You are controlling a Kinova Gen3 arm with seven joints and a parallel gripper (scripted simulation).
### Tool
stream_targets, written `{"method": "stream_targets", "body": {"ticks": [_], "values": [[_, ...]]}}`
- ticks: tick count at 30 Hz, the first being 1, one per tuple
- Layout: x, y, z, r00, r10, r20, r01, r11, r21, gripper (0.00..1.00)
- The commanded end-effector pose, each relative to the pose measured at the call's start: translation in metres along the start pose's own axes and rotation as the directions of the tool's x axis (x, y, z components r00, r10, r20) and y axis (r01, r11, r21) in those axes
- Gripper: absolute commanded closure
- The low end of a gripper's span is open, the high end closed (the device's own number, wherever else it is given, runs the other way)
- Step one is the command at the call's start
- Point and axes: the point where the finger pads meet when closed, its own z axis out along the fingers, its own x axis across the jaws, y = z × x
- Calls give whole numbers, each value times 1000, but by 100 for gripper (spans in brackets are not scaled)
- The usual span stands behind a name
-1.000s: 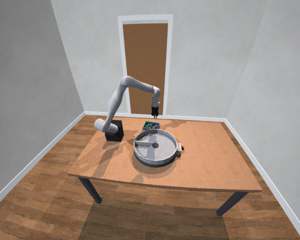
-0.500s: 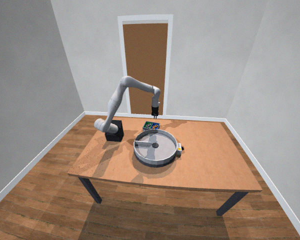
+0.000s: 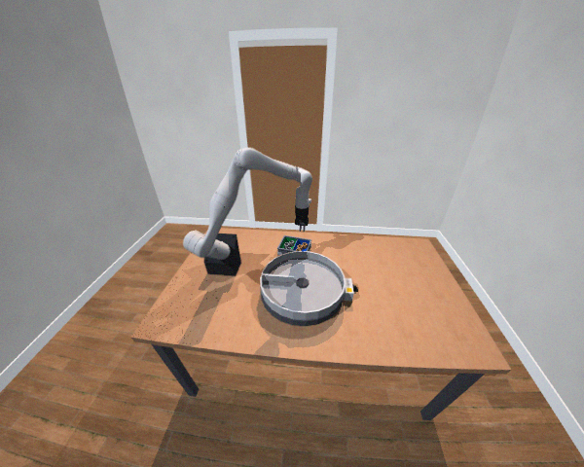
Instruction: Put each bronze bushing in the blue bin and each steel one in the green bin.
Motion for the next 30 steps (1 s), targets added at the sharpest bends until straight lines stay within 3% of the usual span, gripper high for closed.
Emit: {"method": "stream_targets", "body": {"ticks": [1,2,3,29,30], "values": [[0,-1,-1,1000,0,-2,0,1000,2,58],[0,-1,-1,1000,0,-2,0,1000,2,58],[0,-1,-1,1000,0,-2,0,1000,2,0],[0,-1,-1,1000,0,-2,0,1000,2,0],[-8,5,-7,1000,0,-2,0,1000,2,0]]}}
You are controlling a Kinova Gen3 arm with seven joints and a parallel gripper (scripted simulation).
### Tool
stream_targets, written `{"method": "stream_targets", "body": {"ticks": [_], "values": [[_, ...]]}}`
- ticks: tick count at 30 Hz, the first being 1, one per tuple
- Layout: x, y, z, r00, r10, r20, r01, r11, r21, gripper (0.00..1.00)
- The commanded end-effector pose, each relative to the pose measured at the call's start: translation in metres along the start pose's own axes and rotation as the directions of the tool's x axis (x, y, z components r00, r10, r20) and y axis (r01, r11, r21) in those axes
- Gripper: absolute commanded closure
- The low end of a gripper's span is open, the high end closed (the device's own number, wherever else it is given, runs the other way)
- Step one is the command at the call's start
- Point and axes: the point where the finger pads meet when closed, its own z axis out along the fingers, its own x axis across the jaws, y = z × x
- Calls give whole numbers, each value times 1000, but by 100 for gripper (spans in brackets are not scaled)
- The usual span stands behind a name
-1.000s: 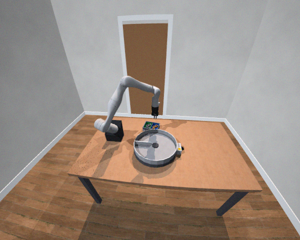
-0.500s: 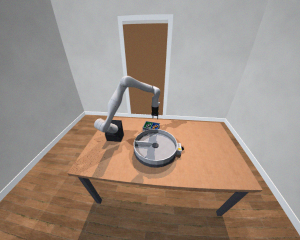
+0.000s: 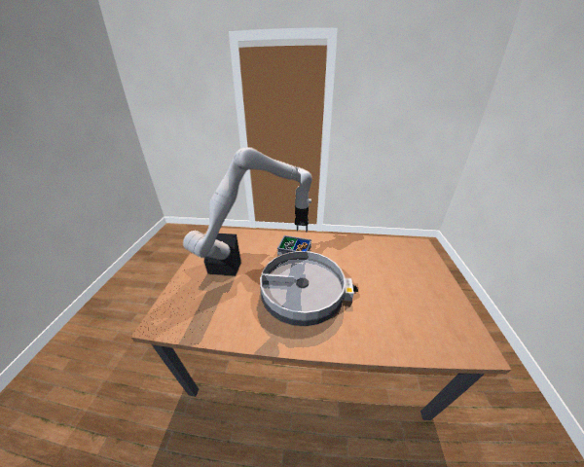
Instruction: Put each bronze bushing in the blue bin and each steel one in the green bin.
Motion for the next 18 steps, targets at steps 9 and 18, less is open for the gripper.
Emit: {"method": "stream_targets", "body": {"ticks": [9,18], "values": [[-40,25,-31,1000,-1,-1,1,1000,2,0],[-40,25,-30,1000,0,0,0,1000,1,0]]}}
